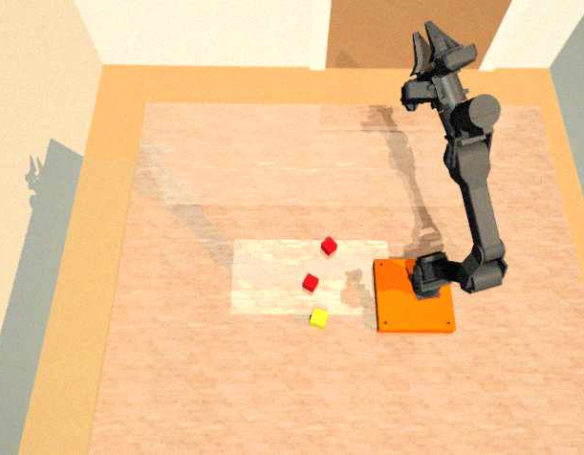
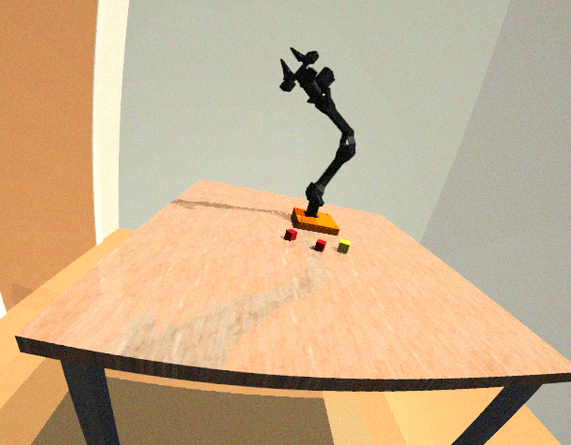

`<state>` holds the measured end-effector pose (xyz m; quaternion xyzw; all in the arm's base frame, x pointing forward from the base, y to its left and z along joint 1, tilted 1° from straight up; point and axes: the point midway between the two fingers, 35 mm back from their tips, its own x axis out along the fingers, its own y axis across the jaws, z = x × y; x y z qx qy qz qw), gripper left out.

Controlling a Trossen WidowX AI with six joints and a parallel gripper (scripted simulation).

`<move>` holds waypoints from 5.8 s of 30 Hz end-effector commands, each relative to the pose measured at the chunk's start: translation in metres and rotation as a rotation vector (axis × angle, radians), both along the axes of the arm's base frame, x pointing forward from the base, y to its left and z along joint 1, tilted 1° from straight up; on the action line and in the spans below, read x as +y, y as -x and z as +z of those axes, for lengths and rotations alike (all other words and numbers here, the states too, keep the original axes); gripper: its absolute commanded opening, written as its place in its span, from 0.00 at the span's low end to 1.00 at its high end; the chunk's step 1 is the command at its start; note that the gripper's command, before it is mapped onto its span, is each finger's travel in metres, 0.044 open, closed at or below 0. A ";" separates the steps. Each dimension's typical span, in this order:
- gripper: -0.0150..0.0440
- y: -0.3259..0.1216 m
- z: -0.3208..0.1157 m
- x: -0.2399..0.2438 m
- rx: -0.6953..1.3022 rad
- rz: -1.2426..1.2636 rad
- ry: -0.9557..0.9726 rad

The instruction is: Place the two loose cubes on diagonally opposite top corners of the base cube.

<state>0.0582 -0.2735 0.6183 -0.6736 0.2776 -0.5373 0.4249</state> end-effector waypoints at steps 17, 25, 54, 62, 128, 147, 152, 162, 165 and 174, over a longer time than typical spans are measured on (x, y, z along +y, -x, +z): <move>0.70 -0.150 -0.282 -0.058 0.159 0.286 -1.065; 0.70 -0.183 -0.383 -0.005 0.353 0.291 -1.444; 0.70 -0.176 -0.536 0.102 0.772 0.139 -1.901; 0.70 -0.176 -0.549 0.102 0.772 0.139 -1.901; 0.43 -0.181 -0.533 0.098 0.771 0.138 -1.901; 0.43 -0.174 -0.484 0.101 0.772 0.139 -1.901; 0.43 -0.177 -0.485 0.106 0.771 0.133 -1.902; 0.43 -0.190 -0.490 0.133 0.763 0.107 -1.904; 0.43 -0.192 -0.491 0.140 0.760 0.101 -1.904; 0.43 -0.204 -0.495 0.162 0.724 0.087 -1.918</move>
